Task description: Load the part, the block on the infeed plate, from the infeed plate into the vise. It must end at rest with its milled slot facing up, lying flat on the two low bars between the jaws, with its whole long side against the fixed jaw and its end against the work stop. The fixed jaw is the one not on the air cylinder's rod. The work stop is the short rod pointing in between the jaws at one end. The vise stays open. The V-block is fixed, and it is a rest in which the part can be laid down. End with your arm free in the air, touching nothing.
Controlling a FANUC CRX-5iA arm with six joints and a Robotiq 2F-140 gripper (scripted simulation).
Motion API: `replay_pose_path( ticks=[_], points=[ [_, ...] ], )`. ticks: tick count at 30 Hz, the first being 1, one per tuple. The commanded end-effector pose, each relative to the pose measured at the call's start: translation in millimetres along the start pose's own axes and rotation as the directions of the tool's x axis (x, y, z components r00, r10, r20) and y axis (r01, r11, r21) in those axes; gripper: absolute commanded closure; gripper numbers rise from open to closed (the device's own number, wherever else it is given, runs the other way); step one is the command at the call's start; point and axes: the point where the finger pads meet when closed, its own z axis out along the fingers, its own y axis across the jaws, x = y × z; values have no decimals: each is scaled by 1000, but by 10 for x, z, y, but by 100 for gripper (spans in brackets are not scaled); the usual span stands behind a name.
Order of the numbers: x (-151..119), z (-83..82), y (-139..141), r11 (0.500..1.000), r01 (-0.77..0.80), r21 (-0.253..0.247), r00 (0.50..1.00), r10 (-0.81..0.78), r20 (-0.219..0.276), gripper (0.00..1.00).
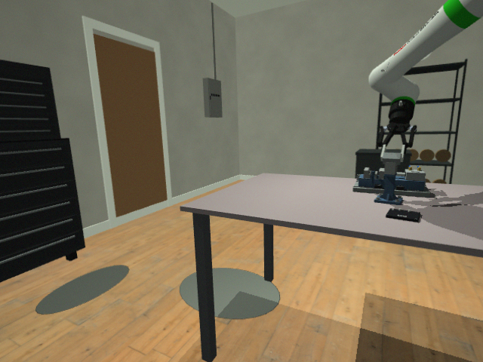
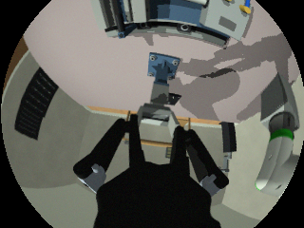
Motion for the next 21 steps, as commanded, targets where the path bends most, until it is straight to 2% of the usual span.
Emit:
replay_pose_path(
  ticks=[1, 21],
  points=[
    [-12, -13, -1, 1000, 0, 0, 1000, 0, 0, 100],
    [-74, -75, -1, 1000, 0, 0, 1000, 0, 0, 100]
  ],
)
